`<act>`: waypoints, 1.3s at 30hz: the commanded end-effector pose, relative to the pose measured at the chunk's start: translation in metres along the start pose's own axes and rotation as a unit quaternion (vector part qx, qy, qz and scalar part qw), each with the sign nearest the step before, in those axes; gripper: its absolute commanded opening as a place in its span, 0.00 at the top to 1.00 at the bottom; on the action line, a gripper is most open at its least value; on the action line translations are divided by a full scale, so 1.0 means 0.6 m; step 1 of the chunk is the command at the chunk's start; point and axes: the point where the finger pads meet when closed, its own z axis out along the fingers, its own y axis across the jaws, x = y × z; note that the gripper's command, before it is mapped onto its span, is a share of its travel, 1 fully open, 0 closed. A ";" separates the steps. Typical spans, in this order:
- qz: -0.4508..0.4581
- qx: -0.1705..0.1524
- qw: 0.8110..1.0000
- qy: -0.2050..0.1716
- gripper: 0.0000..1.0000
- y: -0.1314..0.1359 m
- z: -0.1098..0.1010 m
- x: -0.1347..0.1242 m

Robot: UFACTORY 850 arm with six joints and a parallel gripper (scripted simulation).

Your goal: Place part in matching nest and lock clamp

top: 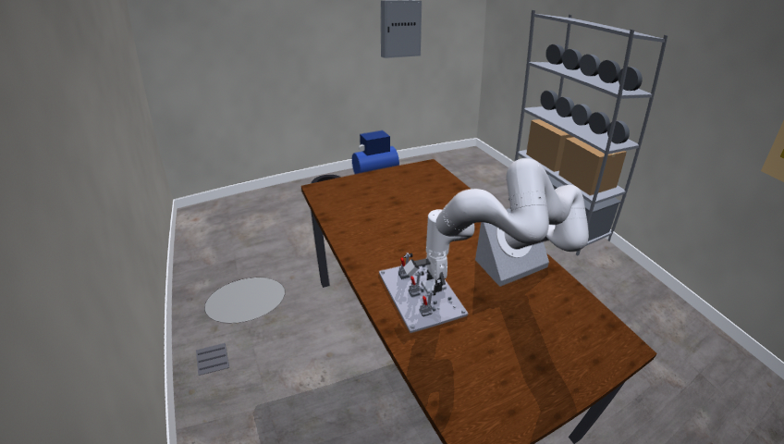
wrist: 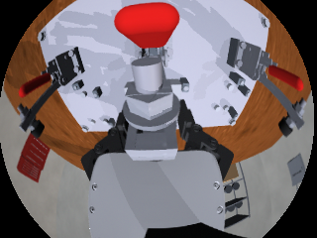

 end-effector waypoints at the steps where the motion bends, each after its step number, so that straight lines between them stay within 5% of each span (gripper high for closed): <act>1: 0.000 0.000 1.000 0.001 1.00 0.001 0.002 0.002; 39: 0.000 0.000 1.000 0.001 1.00 0.005 0.005 0.006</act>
